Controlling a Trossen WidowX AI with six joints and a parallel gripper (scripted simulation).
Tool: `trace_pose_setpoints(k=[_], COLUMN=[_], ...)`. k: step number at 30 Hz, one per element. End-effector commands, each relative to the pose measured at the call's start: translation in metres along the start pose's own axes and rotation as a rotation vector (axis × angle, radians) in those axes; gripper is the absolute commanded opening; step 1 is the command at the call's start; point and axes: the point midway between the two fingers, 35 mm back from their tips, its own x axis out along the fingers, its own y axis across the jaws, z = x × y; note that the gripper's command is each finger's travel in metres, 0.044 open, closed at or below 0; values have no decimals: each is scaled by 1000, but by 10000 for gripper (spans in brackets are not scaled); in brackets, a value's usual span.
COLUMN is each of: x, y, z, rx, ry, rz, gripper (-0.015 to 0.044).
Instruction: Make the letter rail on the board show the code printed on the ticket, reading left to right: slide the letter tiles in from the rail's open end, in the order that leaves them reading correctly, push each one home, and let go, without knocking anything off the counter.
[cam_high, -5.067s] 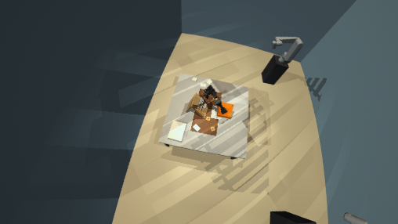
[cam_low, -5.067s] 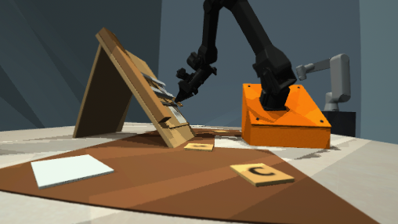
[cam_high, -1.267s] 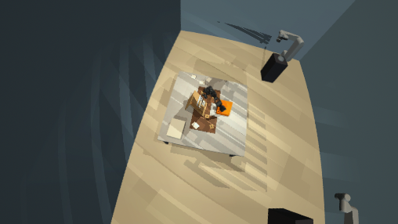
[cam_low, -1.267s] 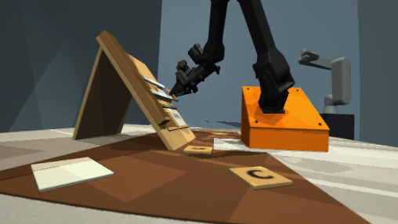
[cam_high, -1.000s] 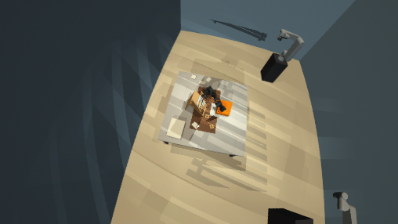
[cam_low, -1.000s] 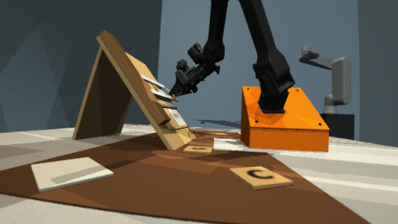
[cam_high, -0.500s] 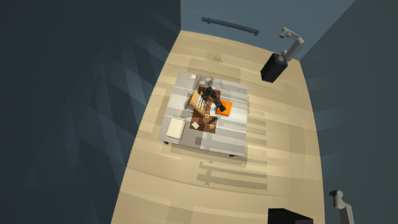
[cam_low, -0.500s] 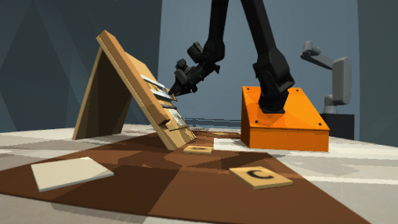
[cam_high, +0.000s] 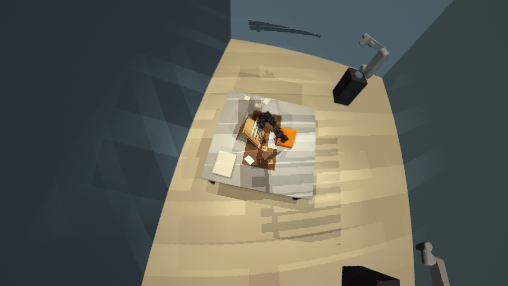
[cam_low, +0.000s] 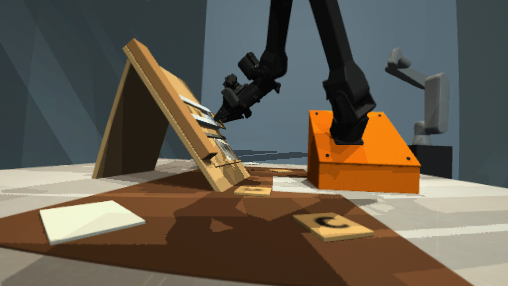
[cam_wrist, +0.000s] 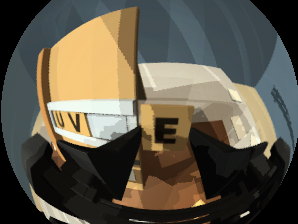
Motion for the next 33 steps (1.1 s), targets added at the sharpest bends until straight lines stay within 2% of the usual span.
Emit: trace_pose_setpoints(k=[1, 33], x=[0, 0], y=[3, 19], z=[-2, -2], rx=[8, 9], ry=[3, 3], rz=[-3, -3], gripper=[0, 0])
